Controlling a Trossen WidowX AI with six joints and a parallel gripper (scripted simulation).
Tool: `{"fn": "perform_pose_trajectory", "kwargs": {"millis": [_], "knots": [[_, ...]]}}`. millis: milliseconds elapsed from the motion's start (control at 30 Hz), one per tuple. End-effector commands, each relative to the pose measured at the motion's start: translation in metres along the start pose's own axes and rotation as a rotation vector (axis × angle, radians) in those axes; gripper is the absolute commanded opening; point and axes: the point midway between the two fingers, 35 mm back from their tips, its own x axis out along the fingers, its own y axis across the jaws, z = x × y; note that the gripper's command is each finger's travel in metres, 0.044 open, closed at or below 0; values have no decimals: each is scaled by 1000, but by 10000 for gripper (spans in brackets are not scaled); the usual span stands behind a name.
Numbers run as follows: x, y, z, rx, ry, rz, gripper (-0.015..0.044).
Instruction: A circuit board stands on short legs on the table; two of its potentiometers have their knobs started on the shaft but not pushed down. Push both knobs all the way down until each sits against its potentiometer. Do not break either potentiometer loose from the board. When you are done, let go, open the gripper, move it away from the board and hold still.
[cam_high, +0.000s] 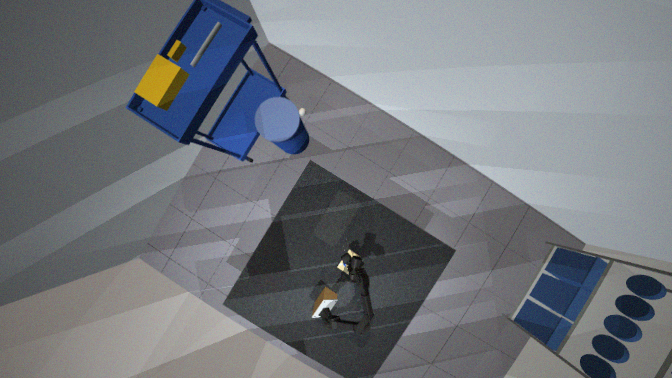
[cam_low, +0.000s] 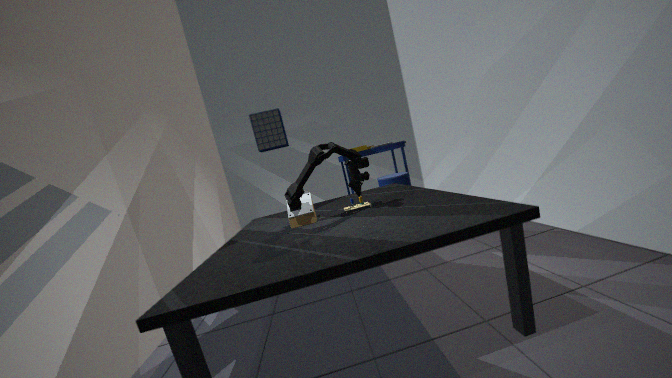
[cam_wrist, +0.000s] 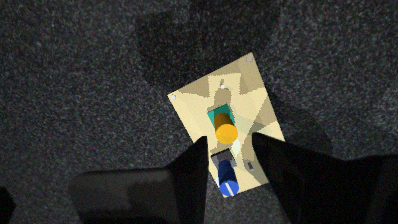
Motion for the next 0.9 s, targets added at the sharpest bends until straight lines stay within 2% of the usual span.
{"fn": "perform_pose_trajectory", "kwargs": {"millis": [0,233,500,867], "knots": [[-3,-2,-6,-2,0,1,263],[-23,-31,-76,-5,6,7,440],[-24,-73,-154,-6,11,1,440],[-23,-74,-156,-6,11,1,440]]}}
